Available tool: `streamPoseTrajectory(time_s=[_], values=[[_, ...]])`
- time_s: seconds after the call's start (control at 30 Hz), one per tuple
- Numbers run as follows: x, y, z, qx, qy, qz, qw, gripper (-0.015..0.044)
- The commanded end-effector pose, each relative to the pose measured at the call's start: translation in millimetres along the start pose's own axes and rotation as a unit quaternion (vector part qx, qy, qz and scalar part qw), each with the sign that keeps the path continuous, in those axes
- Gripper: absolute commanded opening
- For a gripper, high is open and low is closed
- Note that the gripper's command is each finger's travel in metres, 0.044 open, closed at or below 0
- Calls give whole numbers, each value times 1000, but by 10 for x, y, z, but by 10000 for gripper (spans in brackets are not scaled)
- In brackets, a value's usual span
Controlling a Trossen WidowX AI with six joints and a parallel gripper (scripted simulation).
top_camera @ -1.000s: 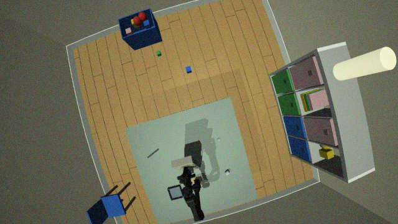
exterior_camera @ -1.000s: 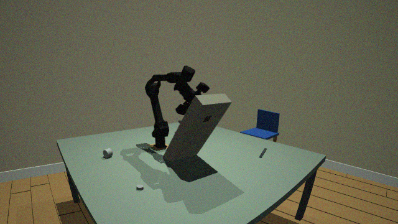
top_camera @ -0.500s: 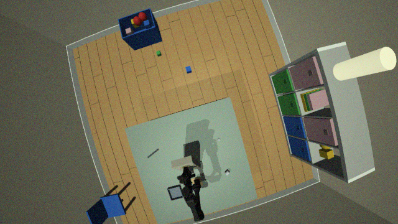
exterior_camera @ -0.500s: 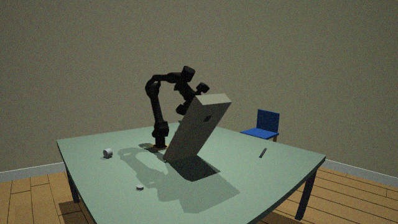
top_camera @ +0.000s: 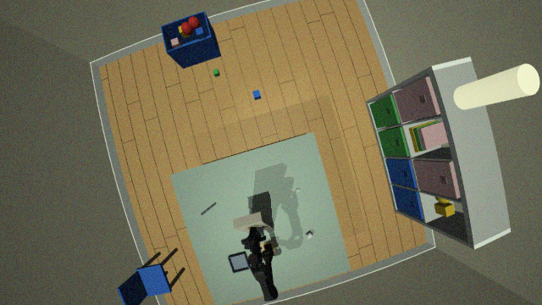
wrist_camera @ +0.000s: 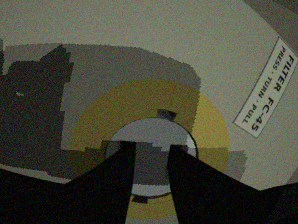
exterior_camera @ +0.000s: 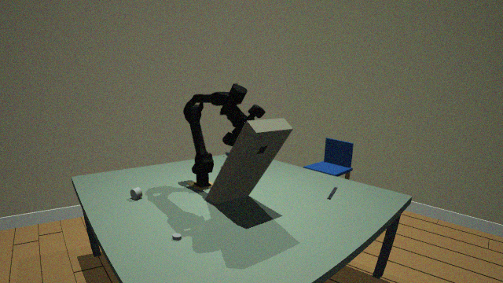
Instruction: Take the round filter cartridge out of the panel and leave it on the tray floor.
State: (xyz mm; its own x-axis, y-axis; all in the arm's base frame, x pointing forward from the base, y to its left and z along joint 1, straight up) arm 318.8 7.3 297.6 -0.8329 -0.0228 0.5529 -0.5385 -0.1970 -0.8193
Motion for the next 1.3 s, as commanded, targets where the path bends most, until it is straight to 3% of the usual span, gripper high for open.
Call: streamPoseTrajectory(time_s=[0.0, 0.33, 0.37, 0.5, 0.9, 1.27], values=[[-68, -5, 0, 1, -1, -1, 1000, 89], [-3, 0, 0, 0, 0, 0, 1000, 29], [-3, 0, 0, 0, 0, 0, 1000, 3], [-18, -1, 0, -11, 0, 0, 1000, 0], [-67, -5, 0, -200, 0, -1, 980, 0], [-68, -5, 0, -382, 0, -1, 924, 0]])
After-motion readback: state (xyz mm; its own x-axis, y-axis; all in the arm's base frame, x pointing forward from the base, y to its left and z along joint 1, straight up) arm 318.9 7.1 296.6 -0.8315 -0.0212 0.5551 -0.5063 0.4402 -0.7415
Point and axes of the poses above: the point midway between the two fingers, 35 mm back from their tips, its own x axis back along the fingers, its own y axis across the jaws, z = x × y, the point moved 1 cm from there along x, back along the fingers, and after that the axes turned 13 degrees about -x, right-handed, at the moved point
